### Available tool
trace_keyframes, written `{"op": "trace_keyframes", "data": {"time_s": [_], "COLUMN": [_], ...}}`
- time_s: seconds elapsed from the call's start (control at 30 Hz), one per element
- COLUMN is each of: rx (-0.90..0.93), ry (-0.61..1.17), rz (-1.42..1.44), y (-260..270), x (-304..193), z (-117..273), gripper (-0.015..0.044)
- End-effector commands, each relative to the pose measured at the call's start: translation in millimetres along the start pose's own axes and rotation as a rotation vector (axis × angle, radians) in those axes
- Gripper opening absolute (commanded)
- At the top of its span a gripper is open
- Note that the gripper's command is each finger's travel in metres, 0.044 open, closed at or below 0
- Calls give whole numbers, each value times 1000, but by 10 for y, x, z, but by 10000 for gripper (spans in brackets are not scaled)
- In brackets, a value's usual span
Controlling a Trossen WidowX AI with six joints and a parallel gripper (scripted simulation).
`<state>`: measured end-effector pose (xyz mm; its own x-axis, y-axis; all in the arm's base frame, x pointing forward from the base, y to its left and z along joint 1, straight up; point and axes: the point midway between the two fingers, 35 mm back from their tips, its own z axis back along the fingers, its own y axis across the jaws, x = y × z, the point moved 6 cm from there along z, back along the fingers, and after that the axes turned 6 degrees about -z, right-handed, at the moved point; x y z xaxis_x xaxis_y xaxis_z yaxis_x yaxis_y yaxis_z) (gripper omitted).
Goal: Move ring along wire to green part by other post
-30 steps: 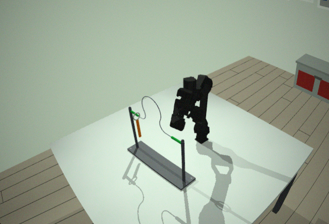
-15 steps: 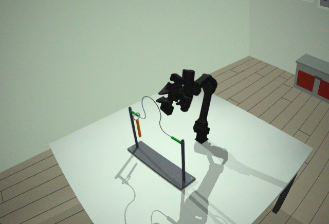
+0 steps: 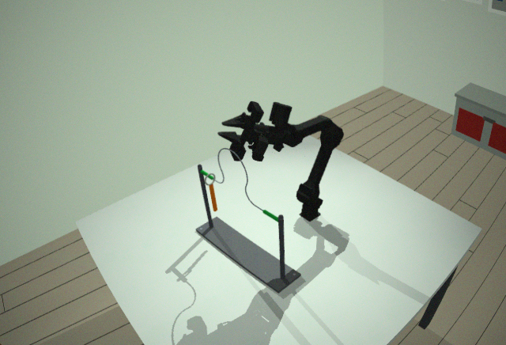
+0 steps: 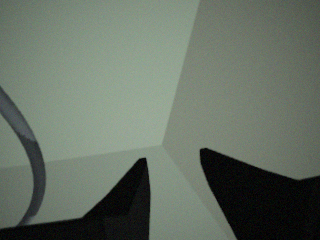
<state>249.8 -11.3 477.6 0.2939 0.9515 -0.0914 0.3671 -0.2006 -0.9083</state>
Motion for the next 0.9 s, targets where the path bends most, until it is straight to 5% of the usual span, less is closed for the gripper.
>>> {"op": "trace_keyframes", "data": {"time_s": [0.0,0.57,0.87], "rx": [-17,12,37], "ry": [66,133,67], "rz": [-5,-122,-336], "y": [-28,228,824], "x": [-157,-770,-1173], "z": [-71,-277,-307], "gripper": [160,160,160]}}
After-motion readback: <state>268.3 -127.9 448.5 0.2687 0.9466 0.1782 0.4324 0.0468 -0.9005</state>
